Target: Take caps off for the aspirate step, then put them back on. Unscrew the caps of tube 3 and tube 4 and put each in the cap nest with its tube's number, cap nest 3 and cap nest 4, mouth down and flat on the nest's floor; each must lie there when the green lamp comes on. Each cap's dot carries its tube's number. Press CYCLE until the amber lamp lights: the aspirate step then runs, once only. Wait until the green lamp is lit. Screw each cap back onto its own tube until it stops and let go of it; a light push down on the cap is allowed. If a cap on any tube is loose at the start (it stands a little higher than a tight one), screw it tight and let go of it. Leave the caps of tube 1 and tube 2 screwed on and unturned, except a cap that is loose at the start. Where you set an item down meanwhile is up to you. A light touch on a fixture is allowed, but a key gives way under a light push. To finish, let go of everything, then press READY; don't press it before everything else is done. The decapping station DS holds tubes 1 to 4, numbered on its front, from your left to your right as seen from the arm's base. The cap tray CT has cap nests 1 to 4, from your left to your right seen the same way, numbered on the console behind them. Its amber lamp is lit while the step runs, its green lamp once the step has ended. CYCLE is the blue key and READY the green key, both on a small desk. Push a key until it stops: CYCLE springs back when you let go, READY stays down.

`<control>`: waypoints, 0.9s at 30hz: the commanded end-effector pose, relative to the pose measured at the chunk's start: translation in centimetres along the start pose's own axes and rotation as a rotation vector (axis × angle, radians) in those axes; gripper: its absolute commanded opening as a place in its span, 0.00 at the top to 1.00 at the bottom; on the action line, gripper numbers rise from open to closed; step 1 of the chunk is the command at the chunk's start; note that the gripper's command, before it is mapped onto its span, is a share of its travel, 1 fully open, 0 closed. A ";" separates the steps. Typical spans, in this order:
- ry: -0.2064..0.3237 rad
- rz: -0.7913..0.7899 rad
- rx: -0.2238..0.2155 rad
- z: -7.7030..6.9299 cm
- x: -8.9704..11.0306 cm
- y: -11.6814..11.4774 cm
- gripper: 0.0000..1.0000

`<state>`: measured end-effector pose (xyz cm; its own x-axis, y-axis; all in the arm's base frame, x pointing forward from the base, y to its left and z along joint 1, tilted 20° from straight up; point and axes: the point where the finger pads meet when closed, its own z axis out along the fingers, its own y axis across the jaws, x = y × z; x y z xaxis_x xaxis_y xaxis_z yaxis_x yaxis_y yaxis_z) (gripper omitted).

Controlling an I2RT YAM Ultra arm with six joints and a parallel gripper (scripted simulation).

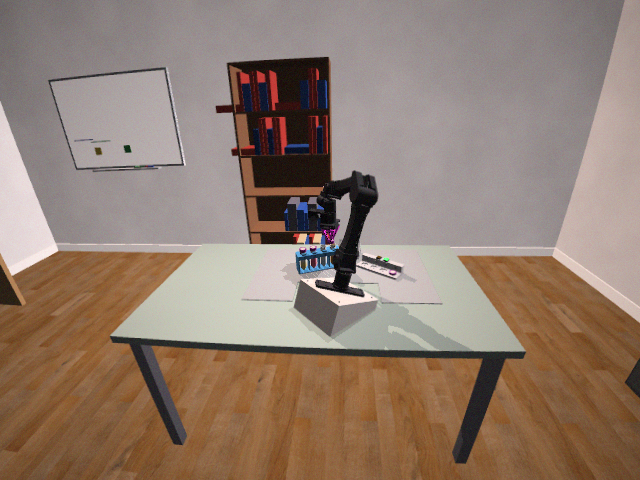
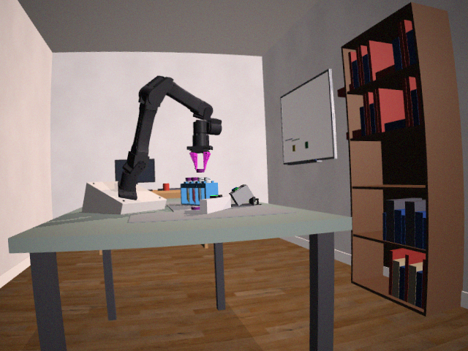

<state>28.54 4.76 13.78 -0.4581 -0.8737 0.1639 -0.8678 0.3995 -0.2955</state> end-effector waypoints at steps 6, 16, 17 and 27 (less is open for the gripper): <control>-0.021 0.053 0.022 -0.8 -3.8 0.4 1.00; -0.021 0.053 0.022 -0.8 -3.8 0.4 1.00; -0.021 0.053 0.022 -0.8 -3.8 0.4 1.00; -0.021 0.053 0.022 0.0 -3.9 0.4 1.00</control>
<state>29.61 8.15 12.87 -0.5006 -0.8533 0.1462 -0.8419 0.4406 -0.3115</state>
